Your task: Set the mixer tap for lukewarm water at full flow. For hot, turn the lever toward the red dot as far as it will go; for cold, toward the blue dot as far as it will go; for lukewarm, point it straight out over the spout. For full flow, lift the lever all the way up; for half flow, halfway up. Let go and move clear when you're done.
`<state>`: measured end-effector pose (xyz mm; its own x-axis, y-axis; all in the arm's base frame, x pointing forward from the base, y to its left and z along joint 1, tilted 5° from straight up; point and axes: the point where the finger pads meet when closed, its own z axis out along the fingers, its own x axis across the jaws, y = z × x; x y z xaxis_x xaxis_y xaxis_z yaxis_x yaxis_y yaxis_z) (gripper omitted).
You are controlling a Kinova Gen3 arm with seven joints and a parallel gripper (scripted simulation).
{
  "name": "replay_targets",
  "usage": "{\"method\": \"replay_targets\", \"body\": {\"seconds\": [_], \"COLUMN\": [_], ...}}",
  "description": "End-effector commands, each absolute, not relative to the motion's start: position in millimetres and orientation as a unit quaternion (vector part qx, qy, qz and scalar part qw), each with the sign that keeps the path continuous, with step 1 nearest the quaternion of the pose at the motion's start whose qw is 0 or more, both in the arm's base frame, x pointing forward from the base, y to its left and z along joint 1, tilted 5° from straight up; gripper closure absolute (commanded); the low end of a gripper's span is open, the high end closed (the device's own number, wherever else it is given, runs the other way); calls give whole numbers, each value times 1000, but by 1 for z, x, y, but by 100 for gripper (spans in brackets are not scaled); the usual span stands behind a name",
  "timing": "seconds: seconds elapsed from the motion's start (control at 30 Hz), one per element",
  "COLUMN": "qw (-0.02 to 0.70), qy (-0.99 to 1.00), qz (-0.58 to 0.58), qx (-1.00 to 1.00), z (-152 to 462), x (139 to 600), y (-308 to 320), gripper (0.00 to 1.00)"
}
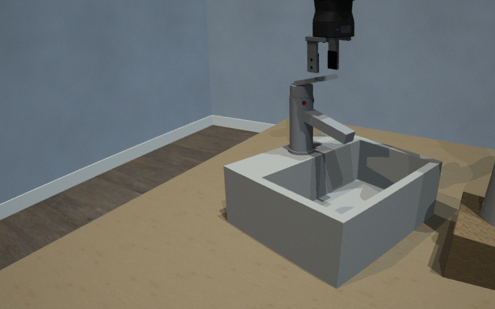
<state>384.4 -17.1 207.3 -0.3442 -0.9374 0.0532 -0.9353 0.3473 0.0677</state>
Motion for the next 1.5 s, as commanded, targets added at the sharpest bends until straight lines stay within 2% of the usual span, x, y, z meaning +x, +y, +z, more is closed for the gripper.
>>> {"method": "replay_targets", "body": {"seconds": [0.0, 1.47], "qw": [41, 41], "qy": [-820, -820], "qz": [-12, -12], "qx": [571, 571], "z": [208, 195], "x": [385, 384], "y": [-17, -17], "gripper": [0, 0]}}
